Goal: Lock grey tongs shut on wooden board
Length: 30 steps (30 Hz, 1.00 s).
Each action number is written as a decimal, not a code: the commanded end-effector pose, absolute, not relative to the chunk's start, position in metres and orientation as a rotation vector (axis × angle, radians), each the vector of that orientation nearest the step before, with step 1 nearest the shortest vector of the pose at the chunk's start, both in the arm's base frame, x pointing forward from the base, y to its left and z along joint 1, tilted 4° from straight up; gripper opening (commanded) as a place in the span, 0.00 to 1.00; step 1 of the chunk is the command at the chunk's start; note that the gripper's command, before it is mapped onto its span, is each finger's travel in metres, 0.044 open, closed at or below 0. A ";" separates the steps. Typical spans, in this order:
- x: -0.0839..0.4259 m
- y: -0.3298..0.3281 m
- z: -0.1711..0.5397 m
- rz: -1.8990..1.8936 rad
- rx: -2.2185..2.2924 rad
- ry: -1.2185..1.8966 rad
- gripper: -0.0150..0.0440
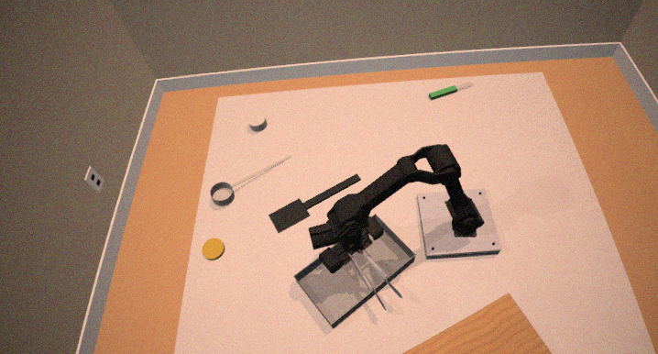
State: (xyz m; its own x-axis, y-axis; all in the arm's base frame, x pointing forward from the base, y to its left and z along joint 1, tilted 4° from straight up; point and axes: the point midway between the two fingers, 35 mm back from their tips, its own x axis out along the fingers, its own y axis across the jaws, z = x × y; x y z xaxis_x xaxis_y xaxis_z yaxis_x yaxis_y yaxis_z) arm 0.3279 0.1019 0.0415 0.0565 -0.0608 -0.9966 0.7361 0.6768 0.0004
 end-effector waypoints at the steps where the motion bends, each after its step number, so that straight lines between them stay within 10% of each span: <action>1: 0.328 0.102 0.042 -0.665 0.613 1.395 0.48; 30: 0.332 0.106 0.072 -0.664 0.613 1.397 0.00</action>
